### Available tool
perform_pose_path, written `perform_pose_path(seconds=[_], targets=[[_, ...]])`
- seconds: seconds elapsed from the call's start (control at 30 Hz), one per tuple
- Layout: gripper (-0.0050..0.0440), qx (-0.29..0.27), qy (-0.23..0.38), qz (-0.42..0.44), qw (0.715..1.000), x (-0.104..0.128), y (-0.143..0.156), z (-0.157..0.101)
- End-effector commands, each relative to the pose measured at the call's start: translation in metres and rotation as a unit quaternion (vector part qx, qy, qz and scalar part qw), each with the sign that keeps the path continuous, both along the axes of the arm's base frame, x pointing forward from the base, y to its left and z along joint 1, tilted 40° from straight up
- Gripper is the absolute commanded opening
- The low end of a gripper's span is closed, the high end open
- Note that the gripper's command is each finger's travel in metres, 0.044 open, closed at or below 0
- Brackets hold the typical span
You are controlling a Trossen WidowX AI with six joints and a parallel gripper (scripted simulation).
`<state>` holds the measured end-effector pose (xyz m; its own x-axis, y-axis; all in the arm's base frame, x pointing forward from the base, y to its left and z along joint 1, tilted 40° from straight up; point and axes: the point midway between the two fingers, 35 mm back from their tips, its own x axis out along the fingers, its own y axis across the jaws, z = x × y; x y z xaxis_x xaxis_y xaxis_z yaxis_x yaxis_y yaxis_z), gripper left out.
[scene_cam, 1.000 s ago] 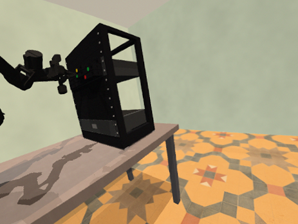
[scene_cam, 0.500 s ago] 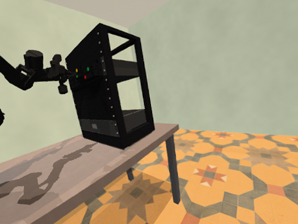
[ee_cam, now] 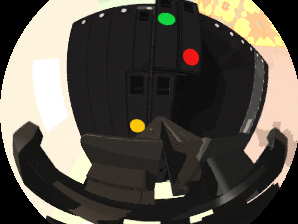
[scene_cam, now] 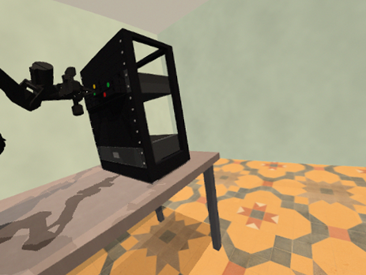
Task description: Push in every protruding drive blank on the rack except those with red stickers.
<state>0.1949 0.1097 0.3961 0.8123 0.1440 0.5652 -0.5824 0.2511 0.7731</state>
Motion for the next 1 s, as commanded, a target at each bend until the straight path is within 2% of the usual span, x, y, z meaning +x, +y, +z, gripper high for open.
perform_pose_path(seconds=[0.0,0.97], targets=[[0.0,0.005,-0.004,0.003,1.0,-0.001,-0.001,0.004],[0.0,0.005,-0.004,0.003,1.0,0.014,0.002,0.017]])
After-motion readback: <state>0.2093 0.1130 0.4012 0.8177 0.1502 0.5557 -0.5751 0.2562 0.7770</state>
